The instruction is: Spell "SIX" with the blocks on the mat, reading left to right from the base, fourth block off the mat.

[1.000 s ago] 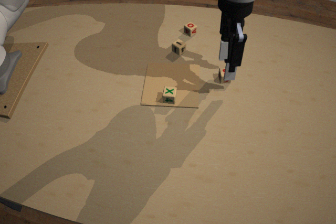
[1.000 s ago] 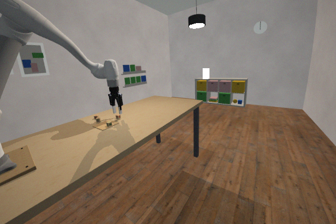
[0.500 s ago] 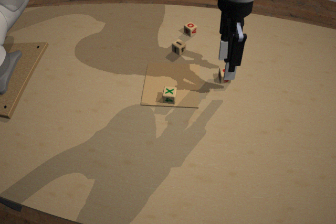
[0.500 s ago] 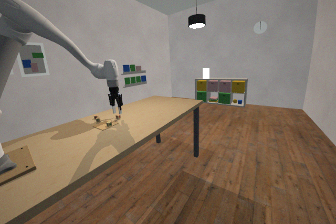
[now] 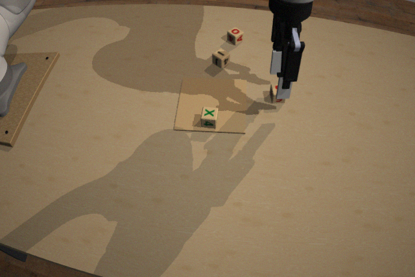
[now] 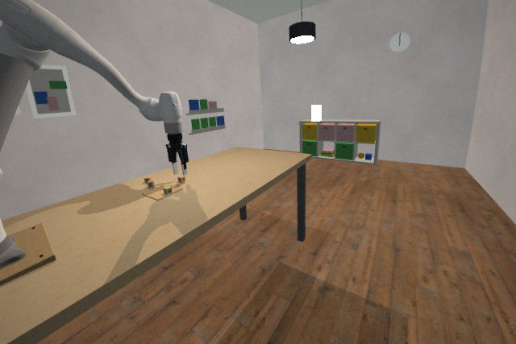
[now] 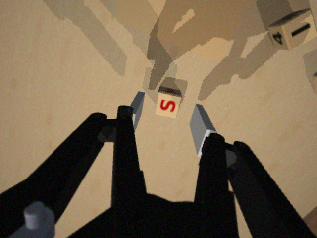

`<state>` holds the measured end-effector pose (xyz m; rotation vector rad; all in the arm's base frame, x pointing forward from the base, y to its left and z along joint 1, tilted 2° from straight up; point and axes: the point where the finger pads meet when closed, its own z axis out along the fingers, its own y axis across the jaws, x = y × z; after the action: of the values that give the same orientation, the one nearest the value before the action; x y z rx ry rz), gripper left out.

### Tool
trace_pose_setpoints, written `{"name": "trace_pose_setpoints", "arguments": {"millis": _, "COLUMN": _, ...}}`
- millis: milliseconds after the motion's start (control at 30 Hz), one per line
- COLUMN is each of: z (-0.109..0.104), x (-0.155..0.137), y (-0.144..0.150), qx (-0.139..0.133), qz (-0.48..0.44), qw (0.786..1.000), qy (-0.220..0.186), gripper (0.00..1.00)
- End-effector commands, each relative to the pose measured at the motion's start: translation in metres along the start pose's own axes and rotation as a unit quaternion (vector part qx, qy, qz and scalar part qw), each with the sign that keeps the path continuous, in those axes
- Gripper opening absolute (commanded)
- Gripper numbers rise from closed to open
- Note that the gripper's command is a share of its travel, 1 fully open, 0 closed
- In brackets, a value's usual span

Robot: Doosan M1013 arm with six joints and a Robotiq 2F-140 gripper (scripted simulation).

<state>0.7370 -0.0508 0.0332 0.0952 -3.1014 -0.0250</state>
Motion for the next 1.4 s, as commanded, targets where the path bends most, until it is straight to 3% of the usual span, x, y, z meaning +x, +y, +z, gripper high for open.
{"name": "trace_pose_setpoints", "arguments": {"millis": 0, "z": 0.001, "x": 0.0, "y": 0.002, "qx": -0.001, "qz": 0.003, "qw": 1.0, "qy": 0.0, "gripper": 0.4}}
{"name": "trace_pose_setpoints", "arguments": {"millis": 700, "z": 0.003, "x": 0.0, "y": 0.002, "qx": -0.001, "qz": 0.003, "qw": 1.0, "qy": 0.0, "gripper": 0.4}}
{"name": "trace_pose_setpoints", "arguments": {"millis": 1367, "z": 0.036, "x": 0.0, "y": 0.002, "qx": -0.001, "qz": 0.003, "qw": 1.0, "qy": 0.0, "gripper": 0.4}}
